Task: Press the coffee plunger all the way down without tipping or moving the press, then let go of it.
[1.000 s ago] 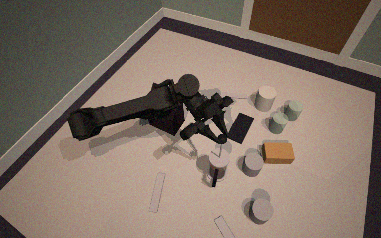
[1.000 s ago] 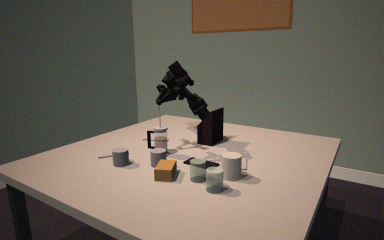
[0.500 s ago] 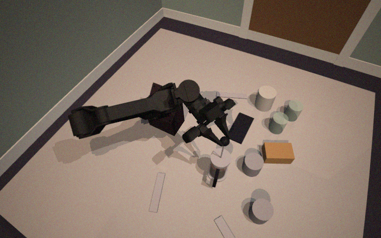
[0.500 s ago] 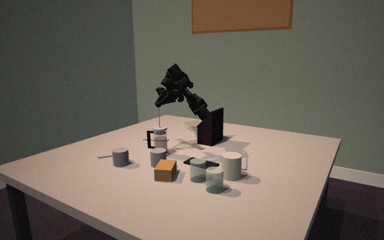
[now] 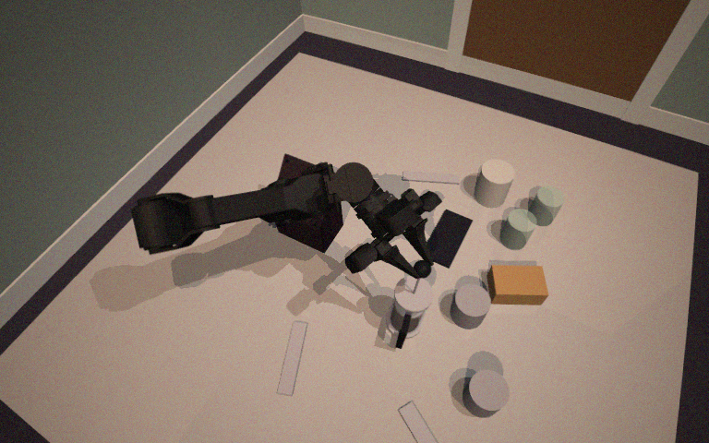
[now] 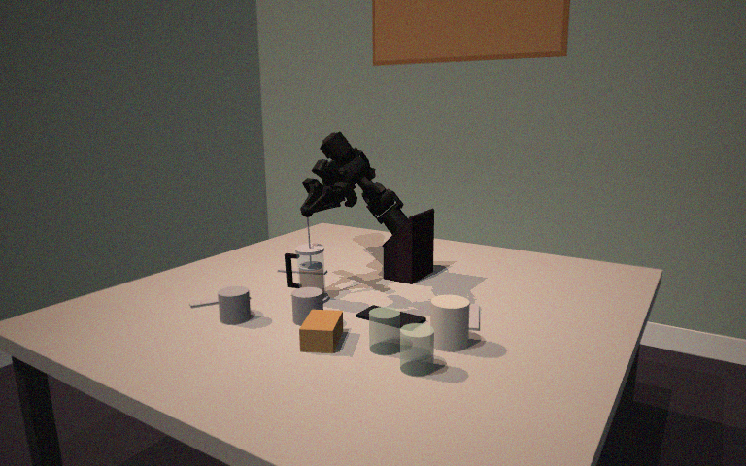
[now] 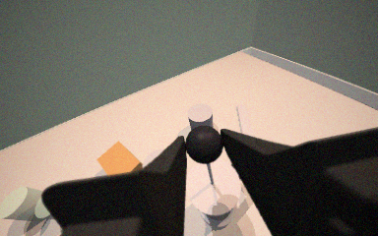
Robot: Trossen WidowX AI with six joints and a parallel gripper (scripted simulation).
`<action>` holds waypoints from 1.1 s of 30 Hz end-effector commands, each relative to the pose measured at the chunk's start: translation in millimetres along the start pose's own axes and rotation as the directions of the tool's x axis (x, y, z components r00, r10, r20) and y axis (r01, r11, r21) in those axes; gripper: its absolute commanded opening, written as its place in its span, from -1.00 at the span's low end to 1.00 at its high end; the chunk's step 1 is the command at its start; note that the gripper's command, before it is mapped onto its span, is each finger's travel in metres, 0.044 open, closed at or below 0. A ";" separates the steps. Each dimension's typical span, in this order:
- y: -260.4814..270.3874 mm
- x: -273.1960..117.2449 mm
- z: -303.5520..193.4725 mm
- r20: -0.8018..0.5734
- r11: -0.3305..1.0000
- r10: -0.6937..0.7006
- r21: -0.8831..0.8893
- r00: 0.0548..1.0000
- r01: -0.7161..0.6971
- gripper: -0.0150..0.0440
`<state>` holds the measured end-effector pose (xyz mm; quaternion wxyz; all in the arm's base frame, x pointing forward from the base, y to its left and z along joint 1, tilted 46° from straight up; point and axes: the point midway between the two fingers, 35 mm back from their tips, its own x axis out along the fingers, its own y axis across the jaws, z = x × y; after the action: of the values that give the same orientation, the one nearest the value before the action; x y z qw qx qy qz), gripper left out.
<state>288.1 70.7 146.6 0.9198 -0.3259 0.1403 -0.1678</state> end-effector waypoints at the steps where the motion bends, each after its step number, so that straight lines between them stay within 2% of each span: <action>1: 2.7 6.3 -17.1 -0.025 1.000 0.002 -0.031 1.000 -0.003 -0.08; 33: 0.4 40.2 -54.7 -0.007 0.999 -0.009 -0.038 1.000 0.008 -0.08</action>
<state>305.6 35.8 110.1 0.9213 -0.3289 0.1274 -0.1636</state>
